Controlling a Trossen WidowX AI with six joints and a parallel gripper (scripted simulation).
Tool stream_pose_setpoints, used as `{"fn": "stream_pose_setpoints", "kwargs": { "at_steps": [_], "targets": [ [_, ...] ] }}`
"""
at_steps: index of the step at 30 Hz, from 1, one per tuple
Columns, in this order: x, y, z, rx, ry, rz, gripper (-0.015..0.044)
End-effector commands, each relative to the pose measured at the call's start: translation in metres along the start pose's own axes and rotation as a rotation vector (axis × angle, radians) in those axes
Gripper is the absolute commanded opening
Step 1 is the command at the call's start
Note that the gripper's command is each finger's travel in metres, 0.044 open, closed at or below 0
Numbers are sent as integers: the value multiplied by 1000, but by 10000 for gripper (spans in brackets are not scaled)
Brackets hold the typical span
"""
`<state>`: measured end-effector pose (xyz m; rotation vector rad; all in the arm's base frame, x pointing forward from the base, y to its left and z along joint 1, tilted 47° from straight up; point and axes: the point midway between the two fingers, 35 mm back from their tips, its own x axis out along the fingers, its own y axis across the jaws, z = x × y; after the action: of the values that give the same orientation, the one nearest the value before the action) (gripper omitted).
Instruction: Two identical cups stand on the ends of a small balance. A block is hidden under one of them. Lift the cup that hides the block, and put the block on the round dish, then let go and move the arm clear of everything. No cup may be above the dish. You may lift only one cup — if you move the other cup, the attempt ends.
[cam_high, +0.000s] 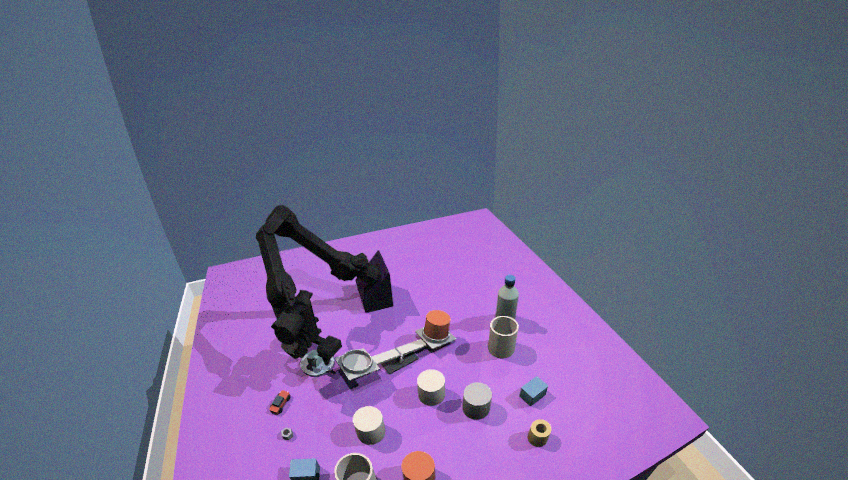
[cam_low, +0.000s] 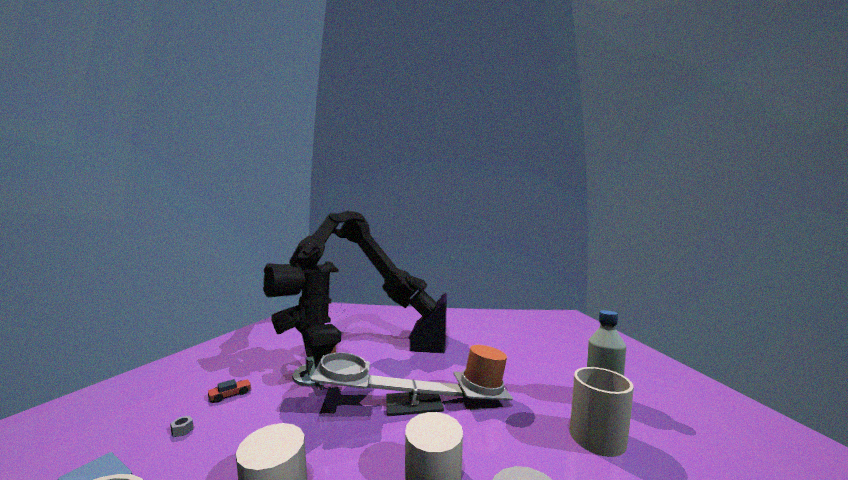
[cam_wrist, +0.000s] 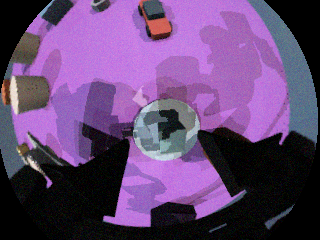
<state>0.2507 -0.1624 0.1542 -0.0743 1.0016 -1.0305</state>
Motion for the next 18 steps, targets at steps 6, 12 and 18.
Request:
{"fn": "stream_pose_setpoints", "kwargs": {
  "at_steps": [6, 12, 18],
  "targets": [
    [-39, -3, -3, 12, 34, -12, 440],
    [-46, -5, -4, 16, 45, -18, 440],
    [-80, -5, -4, 8, 39, -13, 440]
  ]
}}
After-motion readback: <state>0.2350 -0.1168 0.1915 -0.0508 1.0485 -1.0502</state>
